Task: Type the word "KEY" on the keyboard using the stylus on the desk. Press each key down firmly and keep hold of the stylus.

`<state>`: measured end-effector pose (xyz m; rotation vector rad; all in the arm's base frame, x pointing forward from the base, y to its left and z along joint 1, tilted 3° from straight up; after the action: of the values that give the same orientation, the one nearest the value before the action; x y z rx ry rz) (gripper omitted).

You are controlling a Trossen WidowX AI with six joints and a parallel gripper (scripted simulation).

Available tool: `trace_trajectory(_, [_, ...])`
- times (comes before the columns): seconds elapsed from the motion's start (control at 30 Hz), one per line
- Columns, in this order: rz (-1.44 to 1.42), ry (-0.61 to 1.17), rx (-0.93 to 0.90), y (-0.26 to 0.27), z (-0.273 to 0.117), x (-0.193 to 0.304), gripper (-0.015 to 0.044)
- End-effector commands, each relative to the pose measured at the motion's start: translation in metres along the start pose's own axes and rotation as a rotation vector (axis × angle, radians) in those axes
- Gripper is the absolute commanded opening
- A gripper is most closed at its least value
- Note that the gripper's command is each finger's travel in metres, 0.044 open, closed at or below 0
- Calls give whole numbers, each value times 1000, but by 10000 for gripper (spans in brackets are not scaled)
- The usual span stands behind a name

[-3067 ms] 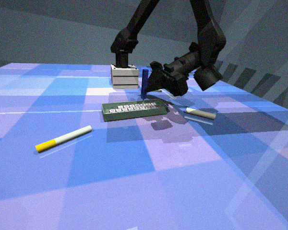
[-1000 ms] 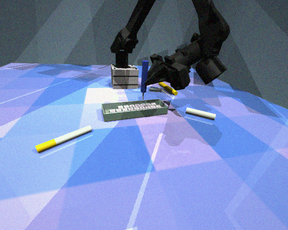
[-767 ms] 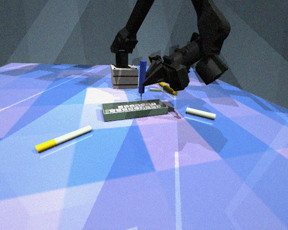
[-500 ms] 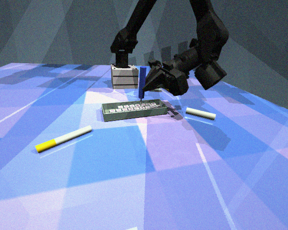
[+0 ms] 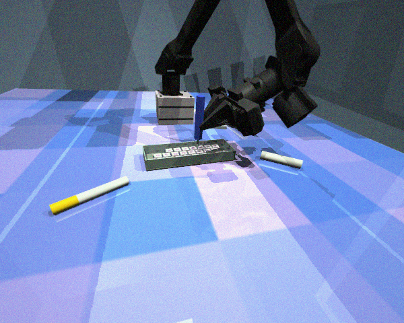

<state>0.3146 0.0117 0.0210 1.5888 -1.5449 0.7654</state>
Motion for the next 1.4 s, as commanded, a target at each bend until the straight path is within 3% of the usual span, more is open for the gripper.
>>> trace_trajectory(0.0, [-5,3,3,0,1,0,26])
trace_trajectory(0.1, [-6,3,3,1,1,0,81])
trace_trajectory(1.37, [-6,3,3,-1,10,-15,81])
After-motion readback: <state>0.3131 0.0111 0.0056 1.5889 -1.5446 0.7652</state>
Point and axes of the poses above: the point midway between the two fingers, 35 mm back from their tips, its own z axis out along the fingers, its own y axis across the jaws, x = y × z, the point moved 2 cm from there along -z, back along the fingers, and after that the axes turned 7 degrees about -z, right-handed, at the moved point
